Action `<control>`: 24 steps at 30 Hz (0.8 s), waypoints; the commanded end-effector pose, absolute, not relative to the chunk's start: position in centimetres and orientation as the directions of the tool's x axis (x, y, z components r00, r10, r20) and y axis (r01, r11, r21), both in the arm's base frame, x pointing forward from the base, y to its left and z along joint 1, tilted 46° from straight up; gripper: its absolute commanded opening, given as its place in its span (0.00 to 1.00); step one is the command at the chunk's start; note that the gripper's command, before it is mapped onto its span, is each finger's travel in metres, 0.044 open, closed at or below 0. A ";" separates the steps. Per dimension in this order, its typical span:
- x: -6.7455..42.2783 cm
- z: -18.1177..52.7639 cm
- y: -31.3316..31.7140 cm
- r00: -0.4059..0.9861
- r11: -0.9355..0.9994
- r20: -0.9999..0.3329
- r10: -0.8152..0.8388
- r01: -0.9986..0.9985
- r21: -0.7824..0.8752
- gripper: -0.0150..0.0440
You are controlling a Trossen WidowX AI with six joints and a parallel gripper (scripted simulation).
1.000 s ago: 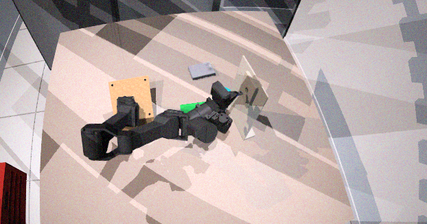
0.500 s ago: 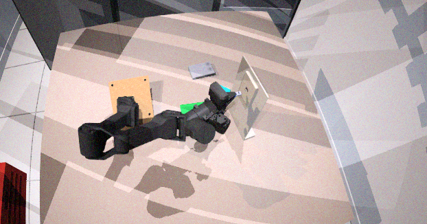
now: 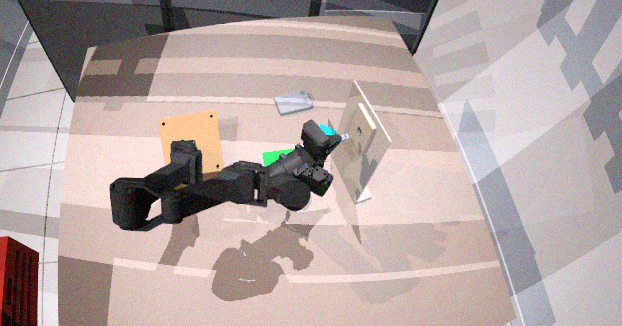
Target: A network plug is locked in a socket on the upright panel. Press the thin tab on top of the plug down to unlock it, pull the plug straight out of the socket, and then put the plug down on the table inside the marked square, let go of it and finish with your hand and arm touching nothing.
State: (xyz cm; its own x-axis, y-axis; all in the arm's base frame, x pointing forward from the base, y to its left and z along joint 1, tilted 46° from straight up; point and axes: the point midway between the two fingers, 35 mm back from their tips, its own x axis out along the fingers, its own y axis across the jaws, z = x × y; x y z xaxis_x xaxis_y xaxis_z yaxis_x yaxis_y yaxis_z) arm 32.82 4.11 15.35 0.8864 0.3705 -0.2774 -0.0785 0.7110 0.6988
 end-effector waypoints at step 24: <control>31.7 15.5 3.9 0.885 0.713 -0.276 0.374 -0.084 0.696 0.25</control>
